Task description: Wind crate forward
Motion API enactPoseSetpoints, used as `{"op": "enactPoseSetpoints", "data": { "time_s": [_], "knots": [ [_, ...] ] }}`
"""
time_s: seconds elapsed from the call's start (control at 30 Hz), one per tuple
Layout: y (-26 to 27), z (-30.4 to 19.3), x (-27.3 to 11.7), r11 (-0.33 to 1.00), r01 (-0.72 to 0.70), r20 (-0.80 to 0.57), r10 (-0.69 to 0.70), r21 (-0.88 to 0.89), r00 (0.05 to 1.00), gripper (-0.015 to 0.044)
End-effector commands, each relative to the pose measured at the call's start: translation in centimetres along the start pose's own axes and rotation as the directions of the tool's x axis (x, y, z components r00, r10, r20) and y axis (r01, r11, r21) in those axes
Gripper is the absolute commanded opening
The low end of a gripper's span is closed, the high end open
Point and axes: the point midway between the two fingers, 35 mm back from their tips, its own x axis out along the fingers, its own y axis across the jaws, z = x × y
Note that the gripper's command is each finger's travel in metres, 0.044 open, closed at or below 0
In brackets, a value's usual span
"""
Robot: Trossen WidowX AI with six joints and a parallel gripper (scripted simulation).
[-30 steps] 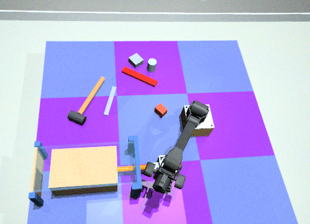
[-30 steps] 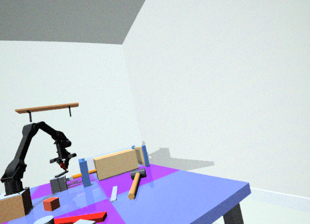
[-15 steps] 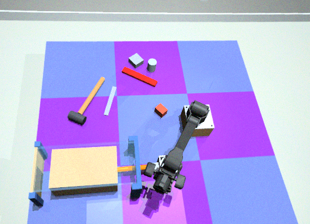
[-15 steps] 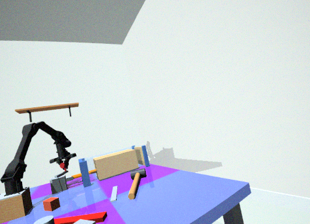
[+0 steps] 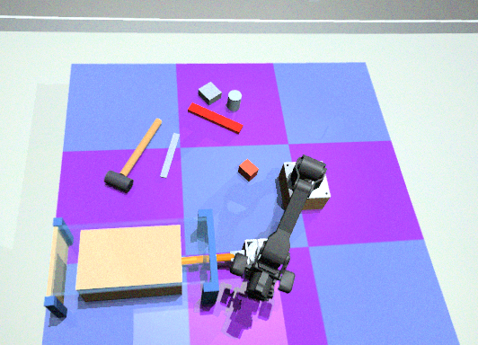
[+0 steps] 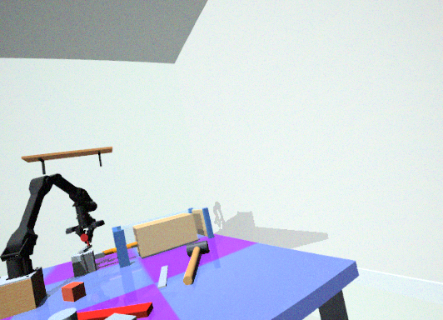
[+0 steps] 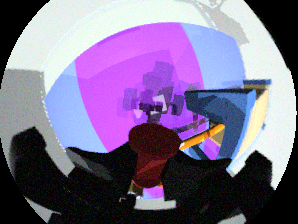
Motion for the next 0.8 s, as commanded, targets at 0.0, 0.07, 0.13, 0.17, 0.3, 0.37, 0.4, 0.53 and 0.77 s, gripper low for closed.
{"op": "enactPoseSetpoints", "data": {
  "time_s": [0.0, 0.07, 0.13, 0.17, 0.3, 0.37, 0.4, 0.53, 0.77],
  "knots": [
    [1.8, -0.6, 0.0, 0.999, -0.033, -0.018, 0.033, -0.016, 0.999, 0.0],
    [2.0, -0.7, 0.0, 0.999, -0.033, -0.019, 0.033, -0.016, 0.999, 0.0],
    [2.2, -0.8, 0.0, 0.999, -0.034, -0.019, 0.033, -0.016, 0.999, 0.0],
    [2.3, -0.9, 0.0, 0.999, -0.034, -0.019, 0.033, -0.016, 0.999, 0.0],
    [2.7, -1.0, 0.0, 0.999, -0.034, -0.019, 0.034, -0.016, 0.999, 0.0],
    [2.9, -1.1, 0.0, 0.999, -0.034, -0.019, 0.034, -0.016, 0.999, 0.0],
    [3.0, -1.2, 0.0, 0.999, -0.034, -0.019, 0.034, -0.016, 0.999, 0.0],
    [3.3, -1.4, 0.0, 0.999, -0.035, -0.019, 0.034, -0.016, 0.999, 0.0],
    [4.0, -1.8, 0.0, 0.999, -0.035, -0.02, 0.035, -0.016, 0.999, 0.0]
  ]
}}
